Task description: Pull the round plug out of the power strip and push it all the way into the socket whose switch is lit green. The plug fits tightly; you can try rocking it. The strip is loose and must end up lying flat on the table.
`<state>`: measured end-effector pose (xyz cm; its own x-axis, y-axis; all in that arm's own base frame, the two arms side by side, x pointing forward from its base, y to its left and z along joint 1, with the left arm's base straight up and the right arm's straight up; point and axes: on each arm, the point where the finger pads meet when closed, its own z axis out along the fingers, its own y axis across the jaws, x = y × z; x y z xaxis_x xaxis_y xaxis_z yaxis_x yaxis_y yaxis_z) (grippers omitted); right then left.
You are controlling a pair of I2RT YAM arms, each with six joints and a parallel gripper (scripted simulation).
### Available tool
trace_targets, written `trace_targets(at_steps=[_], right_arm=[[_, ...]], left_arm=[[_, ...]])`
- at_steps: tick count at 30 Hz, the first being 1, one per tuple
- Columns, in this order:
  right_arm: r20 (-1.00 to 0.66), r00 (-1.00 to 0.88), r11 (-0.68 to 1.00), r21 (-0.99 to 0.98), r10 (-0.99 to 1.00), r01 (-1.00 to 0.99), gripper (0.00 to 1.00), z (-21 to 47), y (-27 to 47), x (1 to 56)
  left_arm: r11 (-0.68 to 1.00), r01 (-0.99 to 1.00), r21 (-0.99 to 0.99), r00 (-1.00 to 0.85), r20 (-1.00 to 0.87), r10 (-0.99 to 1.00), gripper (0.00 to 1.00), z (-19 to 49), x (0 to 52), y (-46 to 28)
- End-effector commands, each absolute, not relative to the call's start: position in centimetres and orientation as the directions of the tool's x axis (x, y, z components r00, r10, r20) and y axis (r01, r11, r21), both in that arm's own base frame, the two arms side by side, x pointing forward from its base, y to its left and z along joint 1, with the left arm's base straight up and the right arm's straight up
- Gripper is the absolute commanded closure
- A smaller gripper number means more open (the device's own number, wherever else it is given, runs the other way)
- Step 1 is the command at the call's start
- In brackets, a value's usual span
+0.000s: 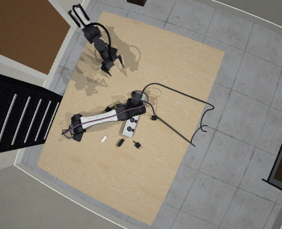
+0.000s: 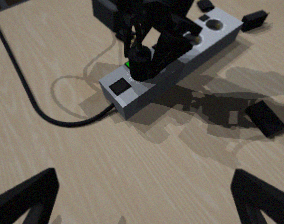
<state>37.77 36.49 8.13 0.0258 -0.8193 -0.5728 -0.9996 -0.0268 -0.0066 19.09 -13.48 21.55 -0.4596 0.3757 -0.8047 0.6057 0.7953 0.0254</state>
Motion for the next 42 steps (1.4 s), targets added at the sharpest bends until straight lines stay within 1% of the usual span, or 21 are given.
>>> trace_targets(at_steps=[1,2,6,8,12,19,23,25,30,38,40,42], right_arm=[[-0.598,0.058,-0.014,-0.078,-0.8,-0.997,0.37,12.6,35.7,38.4],[-0.601,0.062,-0.014,-0.085,-0.797,-0.996,0.35,13.0,35.6,38.5],[-0.613,0.072,-0.016,-0.098,-0.787,-0.995,0.35,15.8,34.3,38.6],[-0.613,0.072,-0.016,-0.098,-0.787,-0.995,0.35,15.8,34.3,38.6],[-0.613,0.068,-0.015,-0.092,-0.787,-0.996,0.35,17.6,32.8,38.4],[-0.647,0.02,0.072,-0.115,-0.762,-0.991,0.35,18.3,32.5,38.6],[-0.678,-0.03,0.156,-0.126,-0.734,-0.98,0.35,19.1,32.0,38.1],[-0.678,-0.03,0.156,-0.126,-0.734,-0.98,0.35,19.1,32.0,38.1],[-0.727,-0.112,0.285,-0.119,-0.677,-0.951,0.35,20.3,30.9,36.7],[-0.802,-0.272,0.533,-0.067,-0.531,-0.843,0.35,21.9,27.4,32.2],[-0.816,-0.3,0.581,-0.054,-0.495,-0.812,0.35,22.2,26.5,31.1],[-0.816,-0.3,0.581,-0.054,-0.495,-0.812,0.35,22.2,26.5,31.1]], left_arm=[[0.791,0.611,0.026,-0.445,-0.815,0.37,0.0,22.1,19.1,-13.7],[0.791,0.611,0.026,-0.445,-0.815,0.37,0.0,22.1,19.1,-13.7],[0.768,0.64,0.033,-0.384,-0.852,0.357,0.0,24.3,19.6,-14.8],[0.768,0.64,0.033,-0.384,-0.852,0.357,0.0,24.3,19.6,-14.8],[0.752,0.659,0.039,-0.319,-0.89,0.326,0.0,27.0,20.2,-15.8],[0.714,0.698,0.048,-0.247,-0.92,0.303,0.0,30.6,20.1,-17.3],[0.684,0.728,0.05,-0.227,-0.924,0.309,0.0,32.0,19.7,-18.0],[0.684,0.728,0.05,-0.227,-0.924,0.309,0.0,32.0,19.7,-18.0],[0.643,0.764,0.052,-0.208,-0.924,0.322,0.0,33.2,19.0,-18.8],[0.552,0.831,0.062,-0.159,-0.926,0.342,0.0,35.6,17.4,-20.4],[0.529,0.846,0.064,-0.147,-0.926,0.348,0.0,36.2,17.0,-20.7],[0.529,0.846,0.064,-0.147,-0.926,0.348,0.0,36.2,17.0,-20.7]])
